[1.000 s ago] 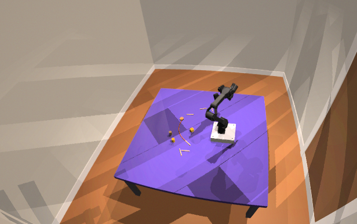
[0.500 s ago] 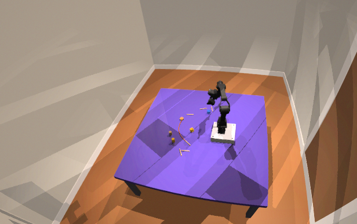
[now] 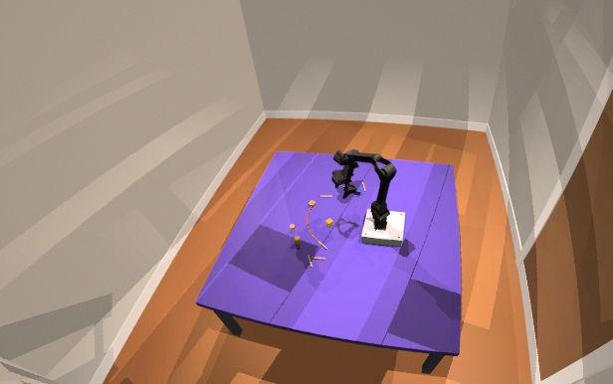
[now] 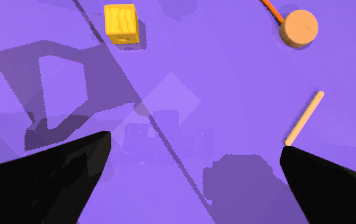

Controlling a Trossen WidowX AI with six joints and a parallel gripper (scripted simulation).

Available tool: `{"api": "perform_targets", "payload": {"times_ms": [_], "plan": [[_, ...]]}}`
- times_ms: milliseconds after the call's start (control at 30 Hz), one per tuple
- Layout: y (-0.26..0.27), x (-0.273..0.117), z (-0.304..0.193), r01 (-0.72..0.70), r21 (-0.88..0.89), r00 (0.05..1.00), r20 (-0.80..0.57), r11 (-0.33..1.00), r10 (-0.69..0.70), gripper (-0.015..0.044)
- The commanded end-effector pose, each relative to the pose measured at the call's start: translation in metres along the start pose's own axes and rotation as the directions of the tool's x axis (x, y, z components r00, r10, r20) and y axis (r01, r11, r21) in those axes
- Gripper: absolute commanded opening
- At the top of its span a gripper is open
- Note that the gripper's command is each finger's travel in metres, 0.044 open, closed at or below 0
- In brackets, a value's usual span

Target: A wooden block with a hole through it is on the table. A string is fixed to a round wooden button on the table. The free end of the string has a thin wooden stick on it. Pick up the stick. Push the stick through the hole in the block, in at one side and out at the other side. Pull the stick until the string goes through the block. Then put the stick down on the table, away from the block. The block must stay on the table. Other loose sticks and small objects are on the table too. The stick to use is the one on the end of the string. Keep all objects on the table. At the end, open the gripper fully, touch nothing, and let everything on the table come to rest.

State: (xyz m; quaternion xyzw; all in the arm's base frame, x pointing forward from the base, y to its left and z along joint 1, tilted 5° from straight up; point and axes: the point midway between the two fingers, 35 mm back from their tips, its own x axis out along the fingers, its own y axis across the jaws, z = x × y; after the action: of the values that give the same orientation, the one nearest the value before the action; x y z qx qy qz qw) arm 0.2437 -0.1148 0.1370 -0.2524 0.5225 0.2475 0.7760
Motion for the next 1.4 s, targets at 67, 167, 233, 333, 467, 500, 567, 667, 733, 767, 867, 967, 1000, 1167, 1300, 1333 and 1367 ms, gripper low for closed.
{"api": "perform_targets", "payload": {"times_ms": [67, 167, 233, 333, 467, 500, 567, 667, 733, 767, 867, 967, 1000, 1167, 1300, 1333, 1367], "plan": [[0.025, 0.049, 0.044, -0.136, -0.36, 0.984, -0.154, 0.923, 0.085, 0.044], [0.043, 0.07, 0.064, -0.2, -0.511, 0.969, -0.228, 0.836, 0.092, 0.044], [0.057, 0.084, 0.076, -0.241, -0.603, 0.957, -0.276, 0.76, 0.084, 0.044], [0.079, 0.102, 0.092, -0.294, -0.715, 0.94, -0.337, 0.634, 0.056, 0.044], [0.084, 0.106, 0.096, -0.306, -0.738, 0.936, -0.35, 0.601, 0.047, 0.044], [0.084, 0.106, 0.096, -0.306, -0.738, 0.936, -0.35, 0.601, 0.047, 0.044], [0.084, 0.106, 0.096, -0.306, -0.738, 0.936, -0.35, 0.601, 0.047, 0.044], [0.084, 0.106, 0.096, -0.306, -0.738, 0.936, -0.35, 0.601, 0.047, 0.044], [0.084, 0.106, 0.096, -0.306, -0.738, 0.936, -0.35, 0.601, 0.047, 0.044], [0.084, 0.106, 0.096, -0.306, -0.738, 0.936, -0.35, 0.601, 0.047, 0.044], [0.085, 0.105, 0.095, -0.308, -0.732, 0.936, -0.349, 0.608, 0.055, 0.044], [0.085, 0.105, 0.095, -0.308, -0.732, 0.936, -0.349, 0.607, 0.055, 0.0361], [0.085, 0.105, 0.095, -0.308, -0.732, 0.936, -0.349, 0.607, 0.055, 0.0335], [0.085, 0.105, 0.095, -0.308, -0.732, 0.936, -0.349, 0.607, 0.055, 0.0237], [0.085, 0.105, 0.095, -0.308, -0.732, 0.936, -0.349, 0.607, 0.055, 0.0237], [0.085, 0.105, 0.095, -0.308, -0.732, 0.936, -0.349, 0.607, 0.055, 0.0237], [0.085, 0.105, 0.095, -0.308, -0.732, 0.936, -0.349, 0.607, 0.055, 0.0237]]}}
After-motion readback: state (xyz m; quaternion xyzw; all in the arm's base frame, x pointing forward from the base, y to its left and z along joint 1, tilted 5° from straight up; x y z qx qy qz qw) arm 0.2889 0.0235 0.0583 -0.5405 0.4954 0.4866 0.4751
